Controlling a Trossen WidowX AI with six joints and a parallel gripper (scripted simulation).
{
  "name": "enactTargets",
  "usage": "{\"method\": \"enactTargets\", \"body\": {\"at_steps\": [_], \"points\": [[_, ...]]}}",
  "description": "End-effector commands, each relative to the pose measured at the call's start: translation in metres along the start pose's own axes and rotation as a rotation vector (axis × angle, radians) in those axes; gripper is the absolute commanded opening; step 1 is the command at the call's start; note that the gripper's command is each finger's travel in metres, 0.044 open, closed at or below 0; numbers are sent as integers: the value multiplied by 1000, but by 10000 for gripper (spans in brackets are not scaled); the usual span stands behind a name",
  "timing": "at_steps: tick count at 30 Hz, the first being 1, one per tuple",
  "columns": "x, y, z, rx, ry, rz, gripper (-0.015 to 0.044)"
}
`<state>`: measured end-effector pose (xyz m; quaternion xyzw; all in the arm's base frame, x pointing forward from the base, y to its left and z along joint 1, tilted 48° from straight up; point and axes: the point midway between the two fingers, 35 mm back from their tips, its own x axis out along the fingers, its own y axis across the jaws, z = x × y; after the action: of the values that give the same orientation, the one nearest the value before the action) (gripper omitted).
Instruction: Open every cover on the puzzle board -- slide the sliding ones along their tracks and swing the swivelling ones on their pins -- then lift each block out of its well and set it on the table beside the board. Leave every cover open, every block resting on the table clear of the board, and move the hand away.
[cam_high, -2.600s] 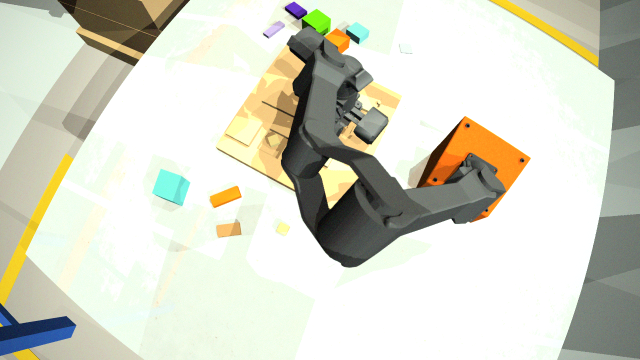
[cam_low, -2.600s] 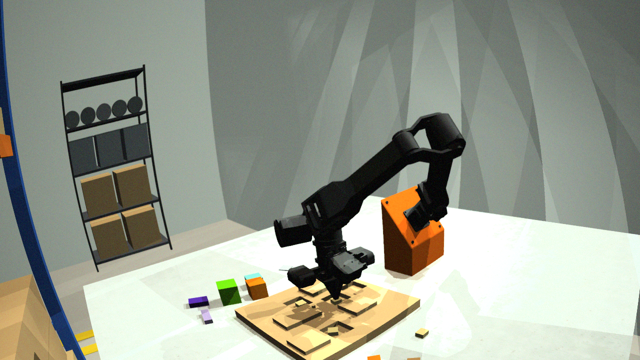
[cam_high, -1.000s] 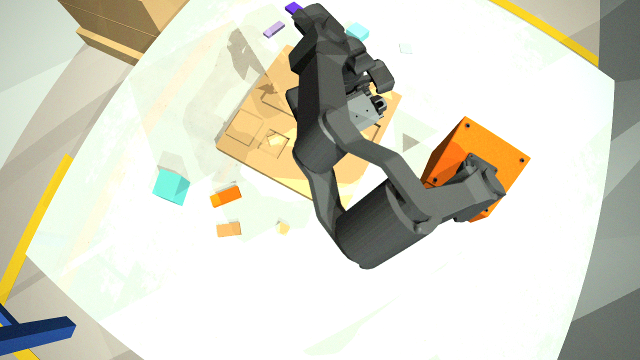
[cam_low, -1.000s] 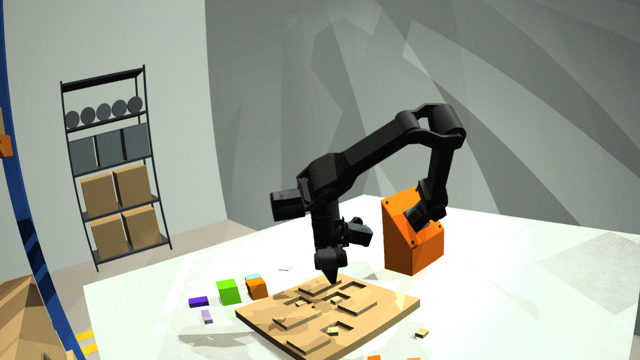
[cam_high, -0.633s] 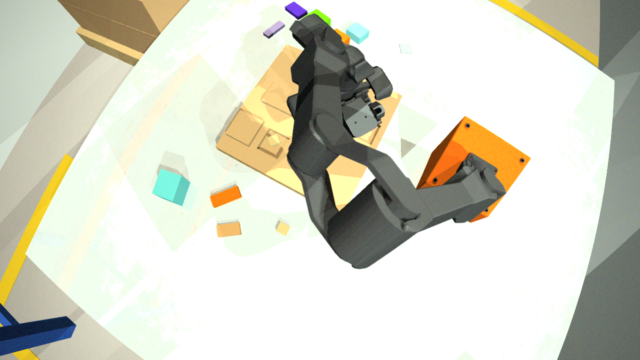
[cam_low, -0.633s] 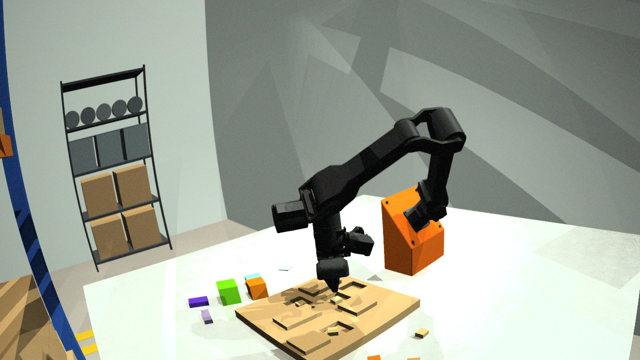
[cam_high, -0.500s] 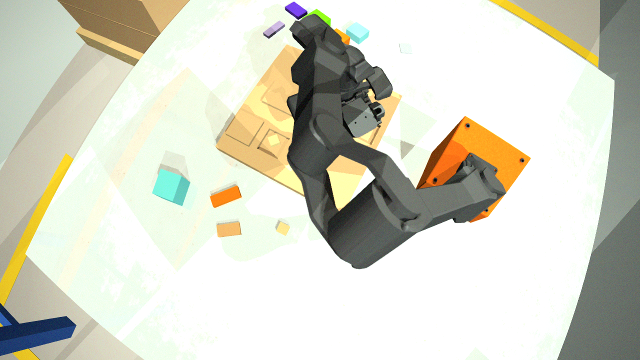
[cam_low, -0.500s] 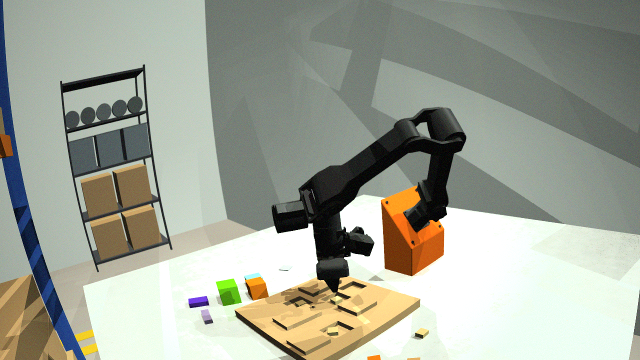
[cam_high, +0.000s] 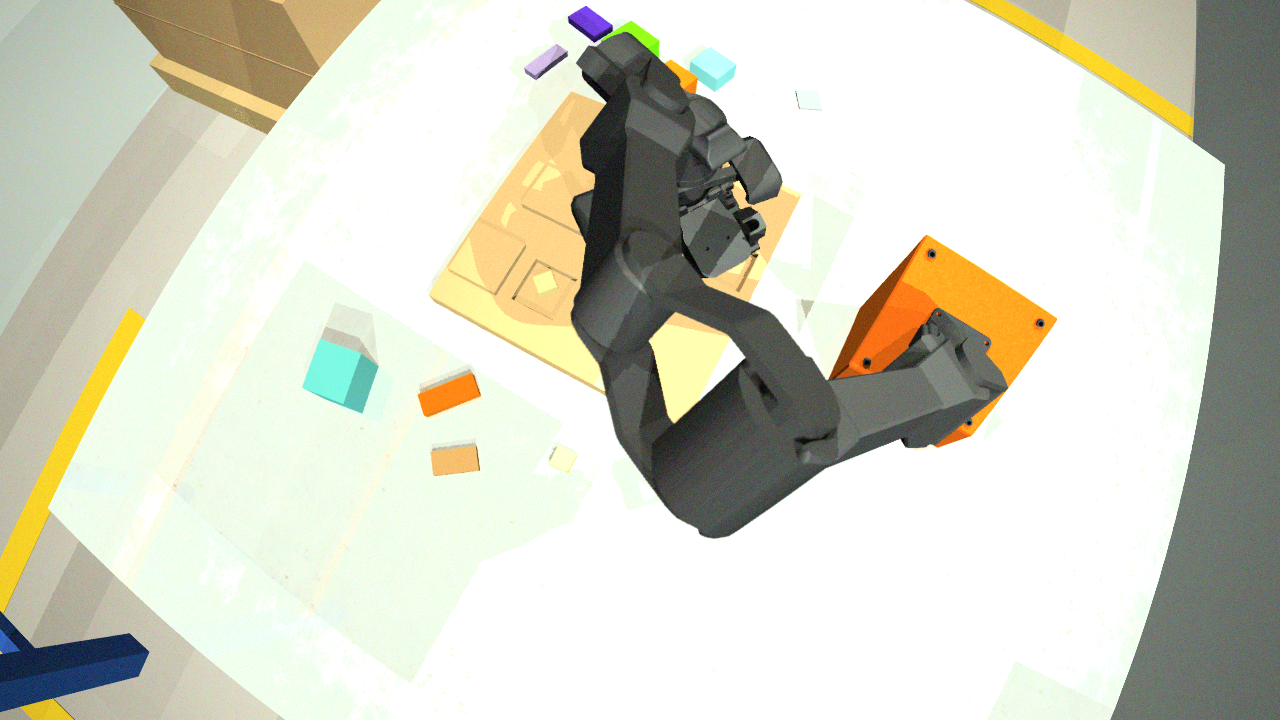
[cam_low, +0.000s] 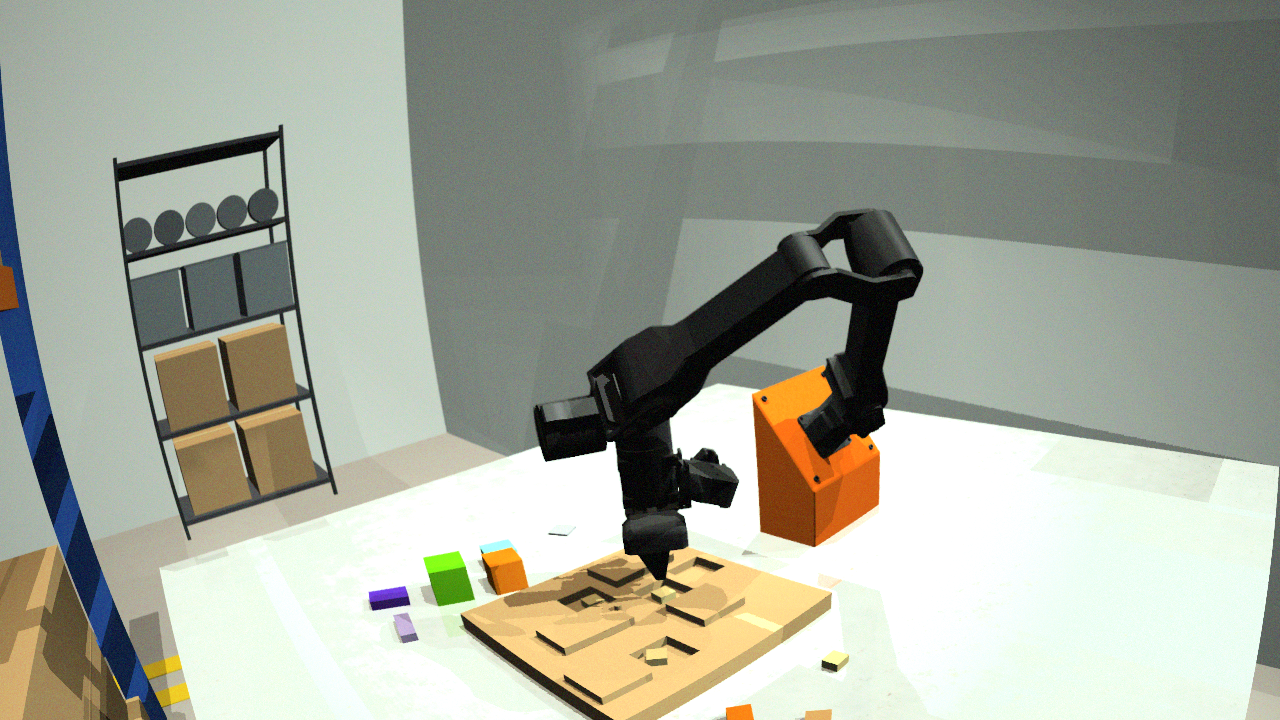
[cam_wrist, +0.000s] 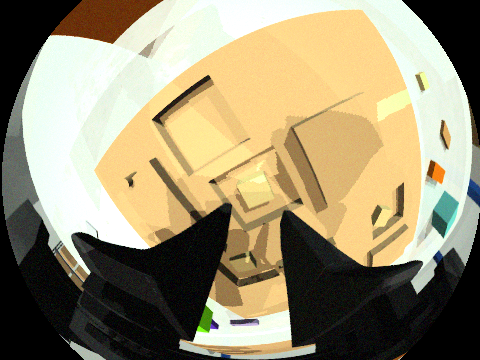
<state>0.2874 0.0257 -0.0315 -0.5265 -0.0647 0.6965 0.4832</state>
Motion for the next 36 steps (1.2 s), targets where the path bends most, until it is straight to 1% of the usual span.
{"method": "enactTargets", "body": {"at_steps": [1, 5, 21, 33, 36], "points": [[1, 0, 0, 52, -1, -4, 144], [3, 0, 0, 325, -1, -4, 144], [16, -1, 0, 1847, -5, -2, 144], [21, -1, 1, 2525, -7, 0, 144], [21, -1, 1, 2568, -7, 0, 144]]}}
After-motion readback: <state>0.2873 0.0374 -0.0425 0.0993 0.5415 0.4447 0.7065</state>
